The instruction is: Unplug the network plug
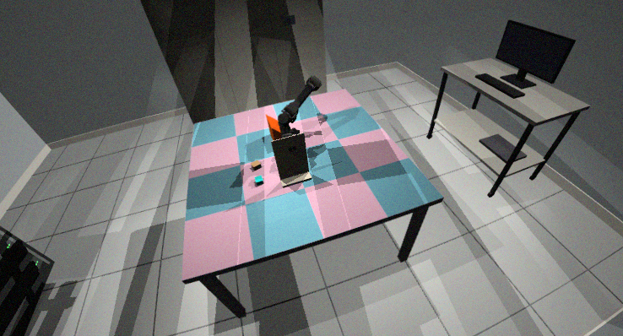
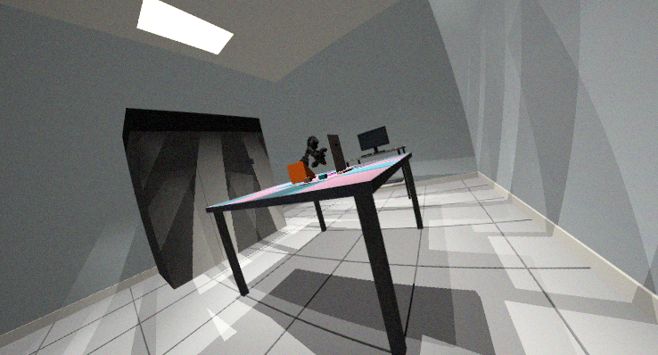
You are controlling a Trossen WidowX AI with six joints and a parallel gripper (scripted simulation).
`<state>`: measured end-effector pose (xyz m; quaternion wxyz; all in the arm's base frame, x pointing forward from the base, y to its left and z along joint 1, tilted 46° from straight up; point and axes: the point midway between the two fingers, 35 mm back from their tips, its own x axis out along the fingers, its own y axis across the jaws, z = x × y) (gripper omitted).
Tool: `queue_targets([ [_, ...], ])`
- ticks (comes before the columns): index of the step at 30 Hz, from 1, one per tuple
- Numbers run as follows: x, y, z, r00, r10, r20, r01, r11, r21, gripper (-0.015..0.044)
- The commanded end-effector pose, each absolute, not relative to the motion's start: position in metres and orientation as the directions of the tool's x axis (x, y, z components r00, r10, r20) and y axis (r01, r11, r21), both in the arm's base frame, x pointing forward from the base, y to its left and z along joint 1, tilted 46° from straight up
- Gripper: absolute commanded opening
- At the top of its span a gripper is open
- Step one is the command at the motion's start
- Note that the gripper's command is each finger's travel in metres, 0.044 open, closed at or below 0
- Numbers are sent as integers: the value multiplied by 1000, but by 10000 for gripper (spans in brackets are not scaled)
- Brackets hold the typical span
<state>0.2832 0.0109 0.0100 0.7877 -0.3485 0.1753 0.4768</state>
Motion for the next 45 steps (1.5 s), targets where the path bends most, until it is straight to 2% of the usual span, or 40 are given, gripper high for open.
queue_targets([
  [1,279,18,9,443,665,-602,-894,270,-358,0],
  [45,273,52,-25,441,665,-602,-894,270,-357,0],
])
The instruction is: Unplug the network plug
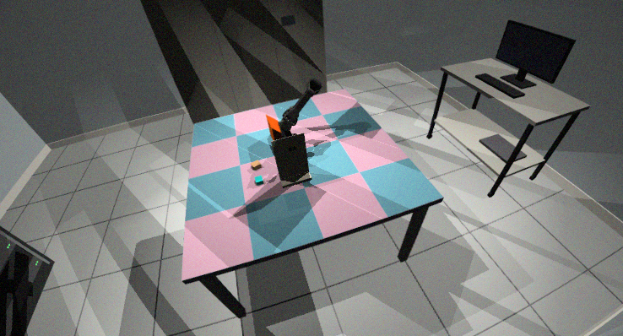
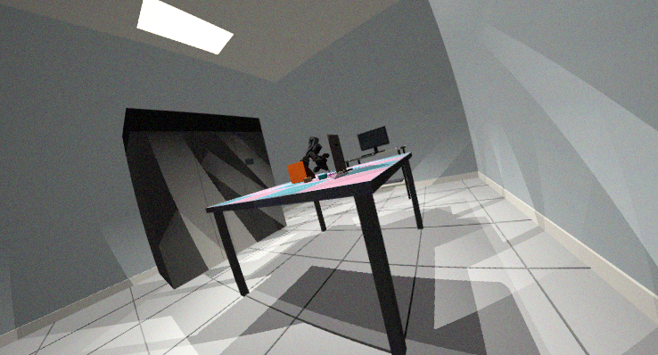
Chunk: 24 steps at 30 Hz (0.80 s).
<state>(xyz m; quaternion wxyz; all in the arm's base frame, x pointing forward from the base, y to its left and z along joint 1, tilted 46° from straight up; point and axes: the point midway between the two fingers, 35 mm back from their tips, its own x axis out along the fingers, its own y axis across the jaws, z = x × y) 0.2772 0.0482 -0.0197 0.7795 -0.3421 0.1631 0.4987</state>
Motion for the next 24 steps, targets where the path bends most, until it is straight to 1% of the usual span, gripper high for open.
queue_targets([
  [1,273,52,-26,441,665,-602,-894,270,-357,0],
  [24,271,64,-32,442,667,-600,-894,271,-357,0],
])
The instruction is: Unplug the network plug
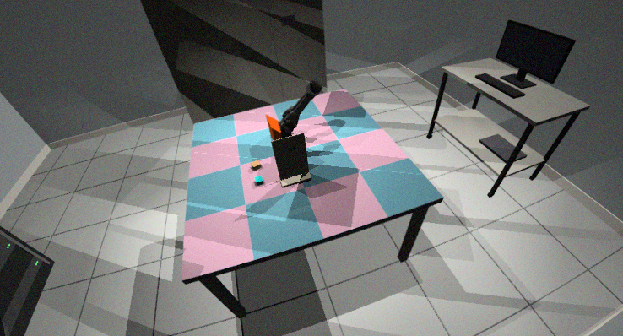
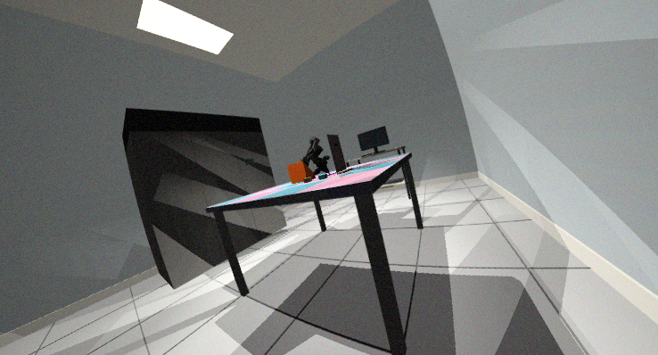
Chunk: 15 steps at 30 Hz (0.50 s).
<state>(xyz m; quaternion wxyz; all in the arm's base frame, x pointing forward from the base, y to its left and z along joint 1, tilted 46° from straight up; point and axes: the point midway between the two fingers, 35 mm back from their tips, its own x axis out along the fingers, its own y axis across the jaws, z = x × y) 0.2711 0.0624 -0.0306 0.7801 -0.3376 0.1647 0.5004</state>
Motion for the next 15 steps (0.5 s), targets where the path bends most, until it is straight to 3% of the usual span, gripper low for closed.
queue_targets([
  [1,271,64,-32,442,667,-600,-894,271,-357,0],
  [12,272,65,-31,445,669,-595,-892,271,-362,0],
  [15,272,65,-31,445,669,-595,-892,271,-362,79],
])
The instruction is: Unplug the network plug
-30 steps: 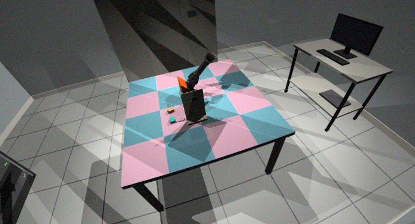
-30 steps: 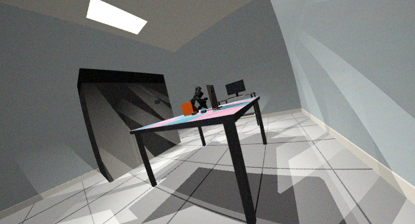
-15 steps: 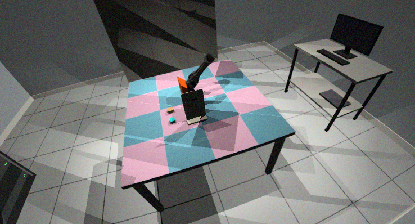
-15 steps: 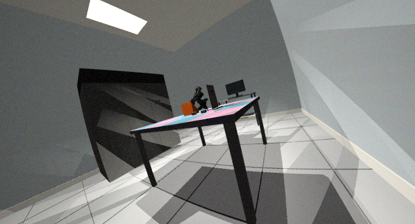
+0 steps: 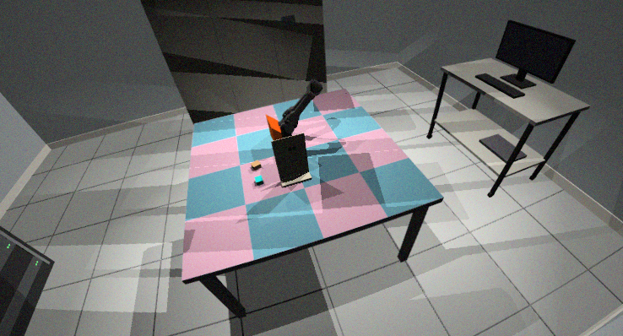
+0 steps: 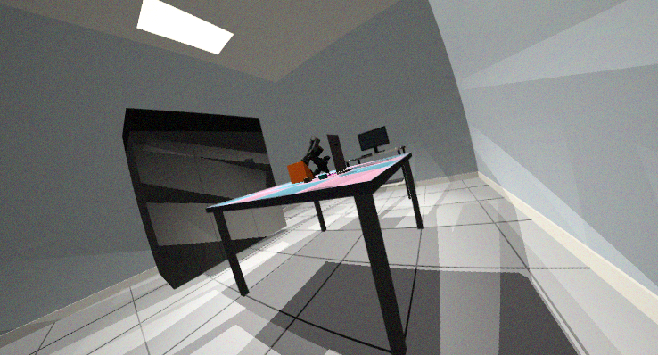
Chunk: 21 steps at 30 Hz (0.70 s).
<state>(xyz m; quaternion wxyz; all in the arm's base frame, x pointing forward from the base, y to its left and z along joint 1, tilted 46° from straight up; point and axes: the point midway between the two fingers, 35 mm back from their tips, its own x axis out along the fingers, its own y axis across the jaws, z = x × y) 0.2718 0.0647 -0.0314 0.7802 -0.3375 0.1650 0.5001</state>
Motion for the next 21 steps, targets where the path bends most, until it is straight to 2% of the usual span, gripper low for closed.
queue_targets([
  [1,272,65,-31,445,669,-595,-892,271,-362,105],
  [3,272,65,-31,445,669,-595,-892,271,-362,156],
  [21,266,54,-25,443,667,-599,-893,270,-360,156],
])
